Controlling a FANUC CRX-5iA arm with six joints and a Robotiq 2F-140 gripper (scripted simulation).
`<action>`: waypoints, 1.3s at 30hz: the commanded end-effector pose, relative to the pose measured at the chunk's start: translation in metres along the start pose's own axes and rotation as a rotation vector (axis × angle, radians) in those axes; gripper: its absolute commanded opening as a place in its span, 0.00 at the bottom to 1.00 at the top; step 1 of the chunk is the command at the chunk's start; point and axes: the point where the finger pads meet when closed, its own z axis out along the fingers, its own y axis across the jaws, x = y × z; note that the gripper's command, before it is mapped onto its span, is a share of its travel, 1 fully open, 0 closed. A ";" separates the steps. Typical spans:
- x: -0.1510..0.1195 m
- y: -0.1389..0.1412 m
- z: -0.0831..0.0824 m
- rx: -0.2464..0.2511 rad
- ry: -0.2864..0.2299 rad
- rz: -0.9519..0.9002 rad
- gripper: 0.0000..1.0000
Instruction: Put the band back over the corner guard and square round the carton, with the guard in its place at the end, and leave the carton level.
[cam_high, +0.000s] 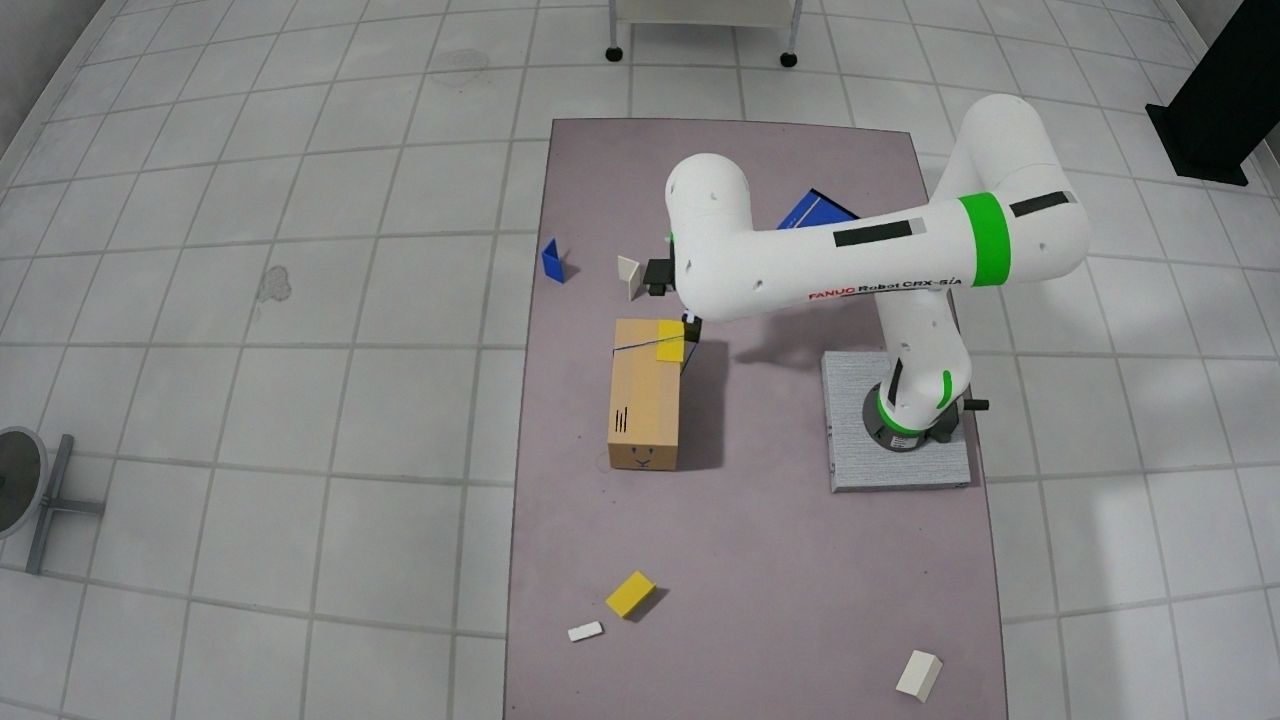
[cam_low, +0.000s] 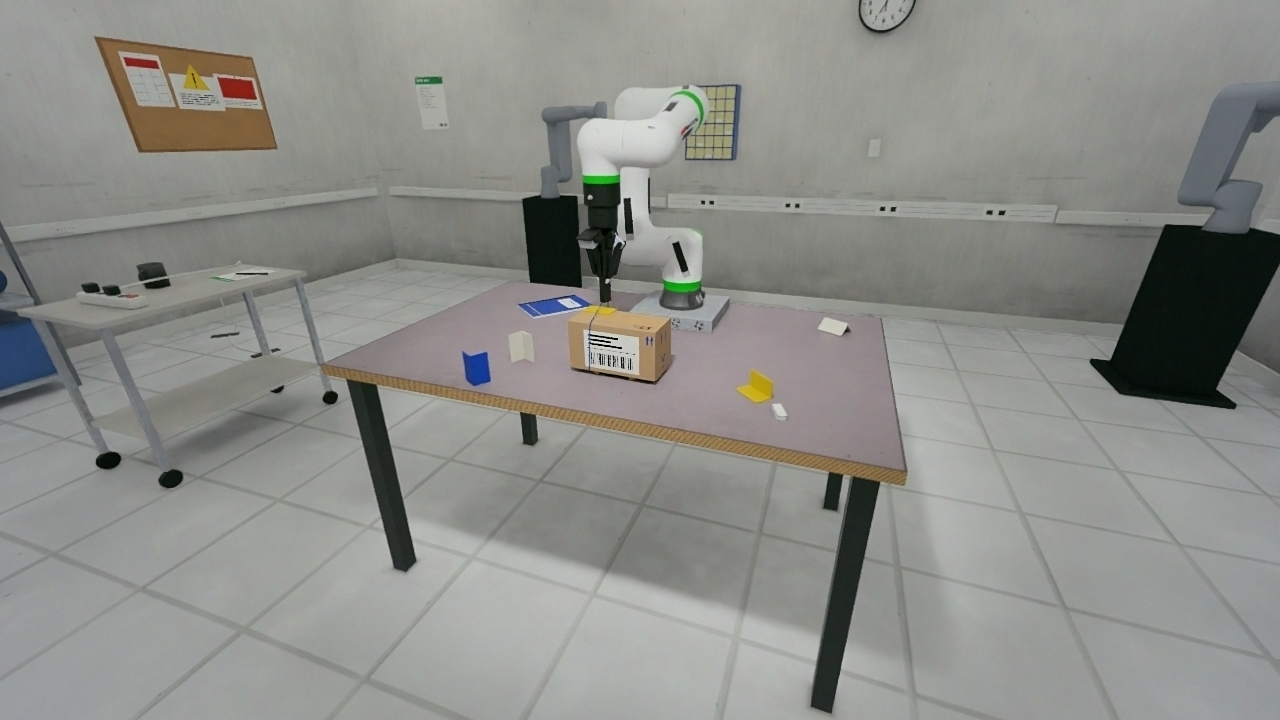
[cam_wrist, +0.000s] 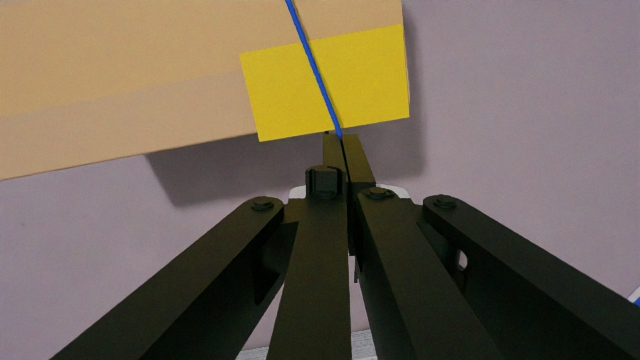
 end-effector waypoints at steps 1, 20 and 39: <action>0.000 0.000 -0.001 0.000 0.001 0.000 0.10; 0.009 -0.002 -0.001 0.000 0.001 0.000 0.10; 0.027 -0.005 -0.001 0.000 0.002 0.000 0.10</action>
